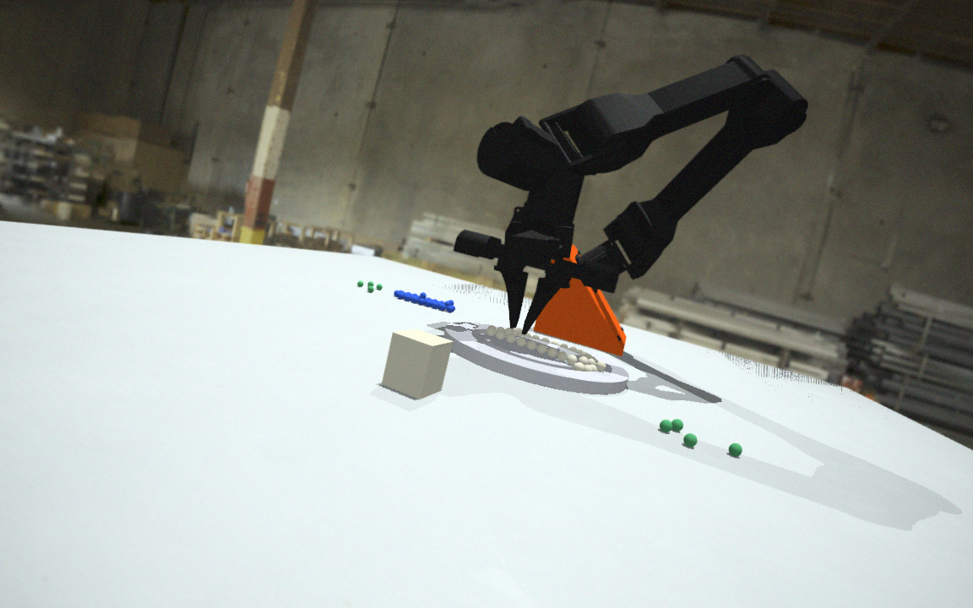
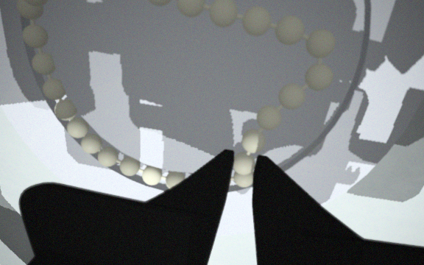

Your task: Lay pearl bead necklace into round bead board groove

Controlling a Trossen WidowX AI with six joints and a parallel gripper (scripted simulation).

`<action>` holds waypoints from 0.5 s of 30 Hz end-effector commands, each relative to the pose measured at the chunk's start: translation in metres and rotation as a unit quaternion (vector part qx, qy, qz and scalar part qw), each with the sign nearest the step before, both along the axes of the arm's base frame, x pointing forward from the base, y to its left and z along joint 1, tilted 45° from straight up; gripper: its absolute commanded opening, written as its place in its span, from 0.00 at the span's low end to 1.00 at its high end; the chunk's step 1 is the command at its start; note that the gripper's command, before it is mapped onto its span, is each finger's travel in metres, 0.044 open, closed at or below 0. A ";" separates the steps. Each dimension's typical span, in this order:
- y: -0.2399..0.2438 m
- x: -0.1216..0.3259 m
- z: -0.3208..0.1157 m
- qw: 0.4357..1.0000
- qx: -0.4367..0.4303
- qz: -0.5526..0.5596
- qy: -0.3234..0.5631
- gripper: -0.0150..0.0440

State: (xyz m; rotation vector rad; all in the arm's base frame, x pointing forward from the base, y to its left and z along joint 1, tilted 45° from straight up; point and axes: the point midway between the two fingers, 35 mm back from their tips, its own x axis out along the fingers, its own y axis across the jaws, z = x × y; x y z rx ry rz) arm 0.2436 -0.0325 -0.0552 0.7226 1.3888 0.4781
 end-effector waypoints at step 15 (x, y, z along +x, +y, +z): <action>-0.003 -0.001 0.003 1.000 0.001 -0.001 0.000 0.25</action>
